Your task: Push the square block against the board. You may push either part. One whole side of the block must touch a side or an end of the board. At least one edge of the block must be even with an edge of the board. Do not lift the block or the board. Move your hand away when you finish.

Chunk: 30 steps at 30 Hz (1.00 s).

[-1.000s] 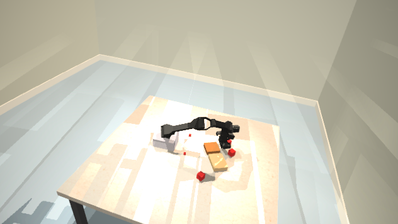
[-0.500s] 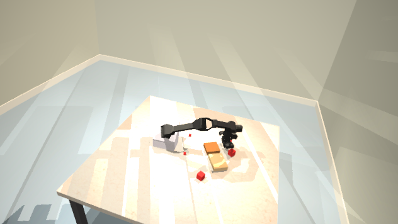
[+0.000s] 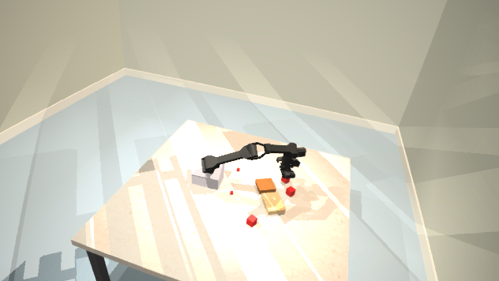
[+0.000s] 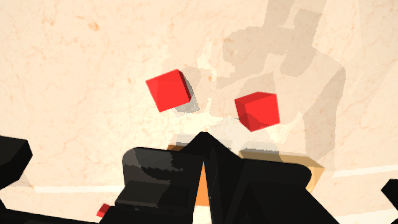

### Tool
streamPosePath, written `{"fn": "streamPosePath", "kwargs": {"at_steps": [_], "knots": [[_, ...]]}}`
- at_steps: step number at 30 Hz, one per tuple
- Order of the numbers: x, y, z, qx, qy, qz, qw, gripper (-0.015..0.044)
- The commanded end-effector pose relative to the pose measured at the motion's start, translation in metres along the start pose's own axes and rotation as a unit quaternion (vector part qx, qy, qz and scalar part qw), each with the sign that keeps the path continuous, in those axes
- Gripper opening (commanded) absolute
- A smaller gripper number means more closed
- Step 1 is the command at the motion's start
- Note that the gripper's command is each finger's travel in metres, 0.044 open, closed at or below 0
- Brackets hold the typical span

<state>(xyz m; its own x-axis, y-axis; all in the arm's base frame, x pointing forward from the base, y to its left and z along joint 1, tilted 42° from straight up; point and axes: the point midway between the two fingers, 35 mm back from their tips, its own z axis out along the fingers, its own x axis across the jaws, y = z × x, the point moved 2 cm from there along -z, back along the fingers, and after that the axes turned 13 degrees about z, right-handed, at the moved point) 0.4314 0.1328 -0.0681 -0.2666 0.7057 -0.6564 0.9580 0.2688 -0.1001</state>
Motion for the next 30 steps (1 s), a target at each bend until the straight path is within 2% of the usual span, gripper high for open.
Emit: {"fn": "streamPosePath", "kwargs": {"at_steps": [1,15,30], "knots": [[0.003,-0.007,0.003,0.009,0.002,0.036,0.999,0.0],[0.024,-0.039,0.0,0.01,0.001,0.272,0.962,0.0],[0.041,-0.08,-0.001,0.011,-0.001,0.508,0.861,0.0]]}}
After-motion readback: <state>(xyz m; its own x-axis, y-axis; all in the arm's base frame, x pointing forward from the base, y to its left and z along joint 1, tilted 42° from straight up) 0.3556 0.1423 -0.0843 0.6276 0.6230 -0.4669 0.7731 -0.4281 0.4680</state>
